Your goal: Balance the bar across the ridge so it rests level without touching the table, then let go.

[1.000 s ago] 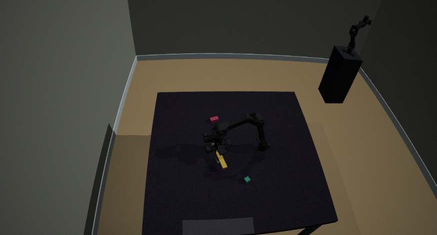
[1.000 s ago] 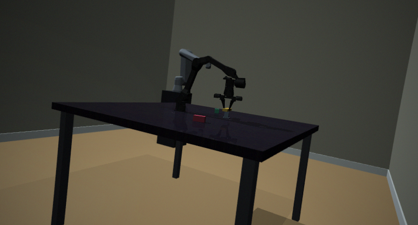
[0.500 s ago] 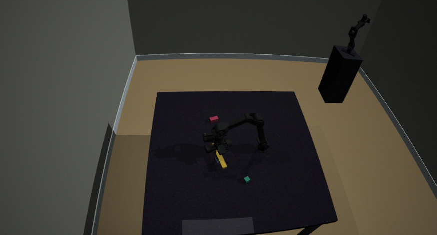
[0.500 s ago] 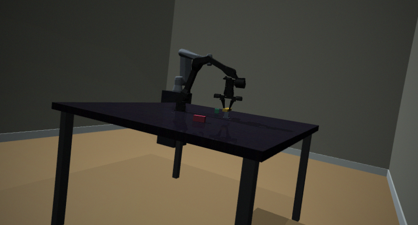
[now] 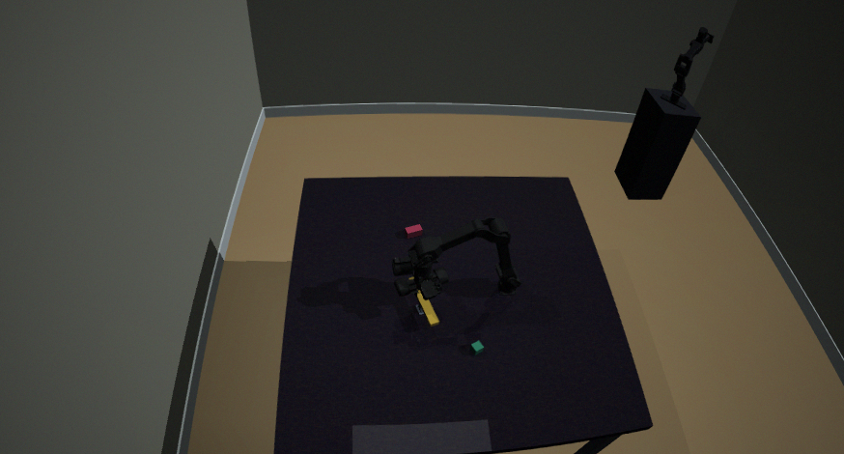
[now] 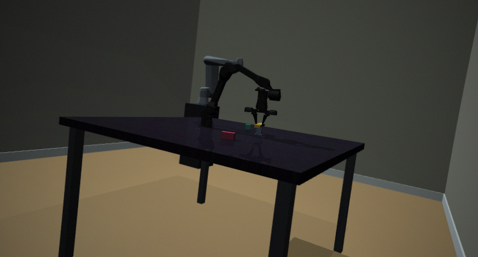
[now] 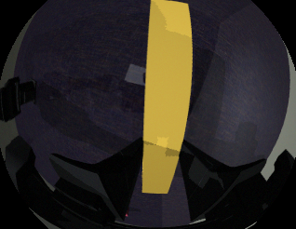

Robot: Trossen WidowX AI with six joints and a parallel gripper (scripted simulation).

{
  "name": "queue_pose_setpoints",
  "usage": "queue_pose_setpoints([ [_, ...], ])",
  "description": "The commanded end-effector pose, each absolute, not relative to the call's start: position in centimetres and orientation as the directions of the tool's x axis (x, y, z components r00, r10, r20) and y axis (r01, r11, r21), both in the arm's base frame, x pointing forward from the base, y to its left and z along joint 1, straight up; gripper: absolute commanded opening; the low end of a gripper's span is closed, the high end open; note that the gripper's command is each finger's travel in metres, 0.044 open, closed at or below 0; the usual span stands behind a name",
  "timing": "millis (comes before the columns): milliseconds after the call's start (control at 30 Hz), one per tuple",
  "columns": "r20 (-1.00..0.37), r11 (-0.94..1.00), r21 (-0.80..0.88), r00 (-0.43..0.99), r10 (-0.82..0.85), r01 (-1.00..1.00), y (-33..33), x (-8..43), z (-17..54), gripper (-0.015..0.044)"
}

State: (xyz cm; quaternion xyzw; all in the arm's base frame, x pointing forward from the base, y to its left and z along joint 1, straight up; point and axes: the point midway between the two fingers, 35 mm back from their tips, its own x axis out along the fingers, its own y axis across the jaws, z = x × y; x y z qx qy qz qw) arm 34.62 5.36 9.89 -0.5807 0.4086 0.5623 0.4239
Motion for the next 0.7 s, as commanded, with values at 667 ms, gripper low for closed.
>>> queue_pose_setpoints([
  [667,-0.999,-0.307,-0.033,0.034,0.002,-0.951,5.36,34.63,9.92,0.0000],
])
